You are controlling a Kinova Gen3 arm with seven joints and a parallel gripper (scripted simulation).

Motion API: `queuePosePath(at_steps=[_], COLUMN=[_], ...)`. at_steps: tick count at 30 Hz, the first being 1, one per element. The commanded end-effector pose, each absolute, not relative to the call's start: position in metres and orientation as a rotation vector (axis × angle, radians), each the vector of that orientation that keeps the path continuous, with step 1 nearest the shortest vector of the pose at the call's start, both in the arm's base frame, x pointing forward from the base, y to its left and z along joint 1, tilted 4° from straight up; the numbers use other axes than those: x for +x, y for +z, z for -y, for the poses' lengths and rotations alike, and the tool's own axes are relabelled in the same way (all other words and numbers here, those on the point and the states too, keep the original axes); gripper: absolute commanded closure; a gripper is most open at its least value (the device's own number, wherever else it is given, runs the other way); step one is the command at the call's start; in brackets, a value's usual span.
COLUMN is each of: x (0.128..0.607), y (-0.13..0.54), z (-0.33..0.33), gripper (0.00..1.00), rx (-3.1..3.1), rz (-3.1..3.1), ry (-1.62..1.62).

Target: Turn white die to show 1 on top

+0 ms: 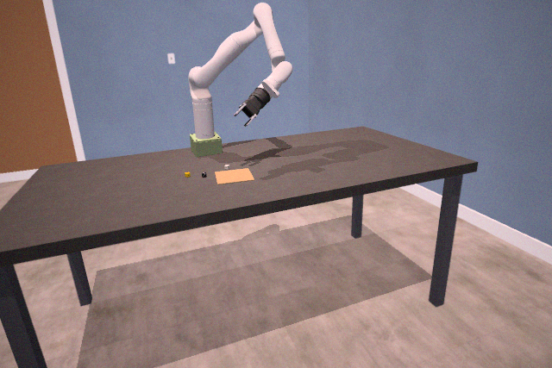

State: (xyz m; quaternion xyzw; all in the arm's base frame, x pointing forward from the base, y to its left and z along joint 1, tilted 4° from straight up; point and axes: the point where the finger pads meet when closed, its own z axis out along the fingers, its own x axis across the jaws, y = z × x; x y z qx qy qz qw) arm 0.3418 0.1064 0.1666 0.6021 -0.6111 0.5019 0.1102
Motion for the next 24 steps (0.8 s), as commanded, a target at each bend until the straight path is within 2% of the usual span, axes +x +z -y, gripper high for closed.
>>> queuePosePath(at_steps=[1,3,13,24], x=[0.344,0.343,0.311,0.295], y=[0.162,0.161,0.115,0.091], z=[-0.074,-0.073,-0.005,0.023], gripper=[0.00,0.00,0.00,0.00], rx=[1.669,1.668,1.333,0.995], rz=[1.907,1.908,2.315,2.635], ry=[1.371,1.369,0.882,0.522])
